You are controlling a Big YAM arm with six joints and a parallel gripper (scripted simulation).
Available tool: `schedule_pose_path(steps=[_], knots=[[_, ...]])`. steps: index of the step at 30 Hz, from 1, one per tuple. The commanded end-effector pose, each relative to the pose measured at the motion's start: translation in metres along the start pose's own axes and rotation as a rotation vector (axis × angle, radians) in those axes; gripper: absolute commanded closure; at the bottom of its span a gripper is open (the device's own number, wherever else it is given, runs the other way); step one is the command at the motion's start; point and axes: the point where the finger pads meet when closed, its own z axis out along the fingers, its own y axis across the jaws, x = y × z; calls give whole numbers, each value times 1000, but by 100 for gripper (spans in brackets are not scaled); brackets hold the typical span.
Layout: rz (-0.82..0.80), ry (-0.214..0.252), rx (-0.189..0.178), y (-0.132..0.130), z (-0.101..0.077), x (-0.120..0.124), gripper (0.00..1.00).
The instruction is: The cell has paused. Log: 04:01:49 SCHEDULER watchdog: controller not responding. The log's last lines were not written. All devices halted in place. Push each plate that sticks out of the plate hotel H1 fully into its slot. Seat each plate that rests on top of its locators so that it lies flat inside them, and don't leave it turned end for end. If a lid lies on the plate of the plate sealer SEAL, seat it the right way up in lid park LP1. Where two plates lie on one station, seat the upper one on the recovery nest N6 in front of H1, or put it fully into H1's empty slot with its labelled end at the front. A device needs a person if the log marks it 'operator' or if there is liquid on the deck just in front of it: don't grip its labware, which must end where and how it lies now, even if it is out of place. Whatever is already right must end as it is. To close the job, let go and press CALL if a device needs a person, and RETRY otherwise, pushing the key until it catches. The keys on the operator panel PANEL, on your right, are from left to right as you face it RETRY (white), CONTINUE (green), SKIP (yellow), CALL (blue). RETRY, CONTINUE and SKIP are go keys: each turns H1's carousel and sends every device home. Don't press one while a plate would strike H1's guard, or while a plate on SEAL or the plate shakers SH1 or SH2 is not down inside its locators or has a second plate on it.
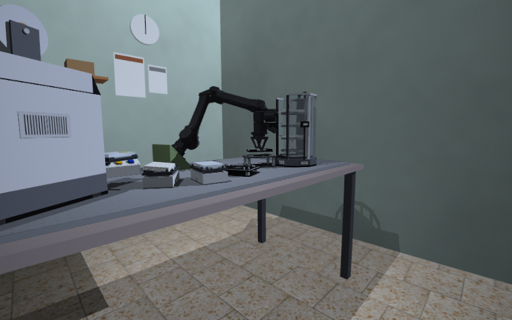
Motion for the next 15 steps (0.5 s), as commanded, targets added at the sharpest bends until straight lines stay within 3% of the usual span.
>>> schedule_pose_path(steps=[1,15], knots=[[9,17,-15,2,13,2,20],[14,21,-19,3,16,4,20]])
